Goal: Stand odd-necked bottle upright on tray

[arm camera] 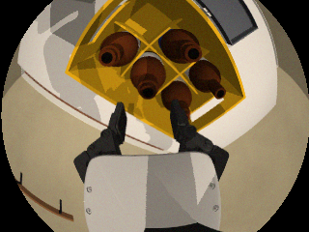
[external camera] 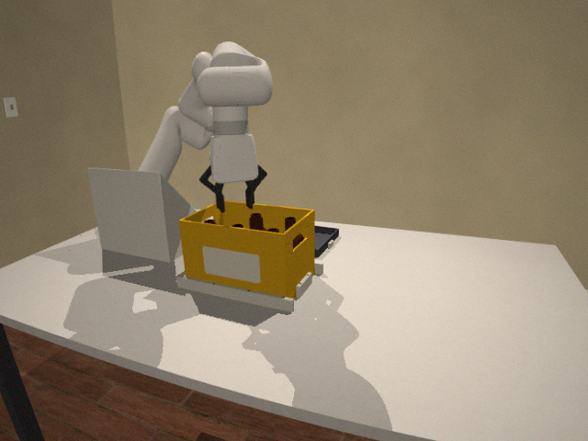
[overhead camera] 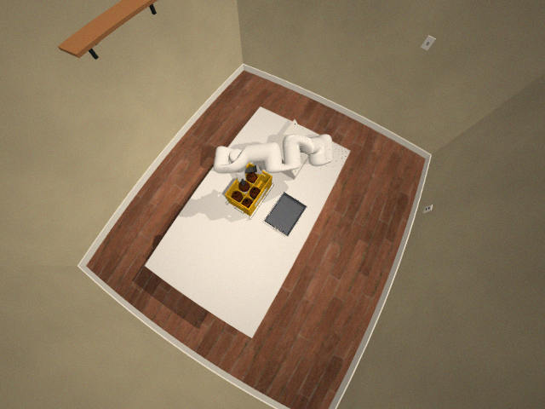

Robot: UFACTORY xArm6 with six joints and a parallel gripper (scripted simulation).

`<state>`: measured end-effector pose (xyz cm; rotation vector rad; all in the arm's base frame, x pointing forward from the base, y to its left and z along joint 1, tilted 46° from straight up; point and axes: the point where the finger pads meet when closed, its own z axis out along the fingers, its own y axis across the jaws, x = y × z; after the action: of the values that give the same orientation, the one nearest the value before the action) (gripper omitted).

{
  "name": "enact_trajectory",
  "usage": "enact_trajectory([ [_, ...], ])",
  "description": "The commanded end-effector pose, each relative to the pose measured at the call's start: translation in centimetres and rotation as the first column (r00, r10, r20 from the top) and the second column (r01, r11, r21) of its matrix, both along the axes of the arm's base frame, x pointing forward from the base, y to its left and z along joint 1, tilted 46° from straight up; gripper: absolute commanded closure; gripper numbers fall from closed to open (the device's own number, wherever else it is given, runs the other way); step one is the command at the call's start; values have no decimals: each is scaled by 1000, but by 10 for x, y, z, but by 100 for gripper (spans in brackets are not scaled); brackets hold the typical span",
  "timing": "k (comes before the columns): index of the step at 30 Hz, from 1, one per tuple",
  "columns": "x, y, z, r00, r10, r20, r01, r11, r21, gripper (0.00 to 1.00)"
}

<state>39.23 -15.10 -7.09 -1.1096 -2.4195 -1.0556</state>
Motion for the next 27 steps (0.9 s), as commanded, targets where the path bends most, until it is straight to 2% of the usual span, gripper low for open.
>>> enact_trajectory([
  [1, 1, 2, -2, 1000, -2, 3, 2, 1000, -3, 35],
  [27, 2, 14, -14, 1000, -2, 3, 2, 1000, -3, 35],
])
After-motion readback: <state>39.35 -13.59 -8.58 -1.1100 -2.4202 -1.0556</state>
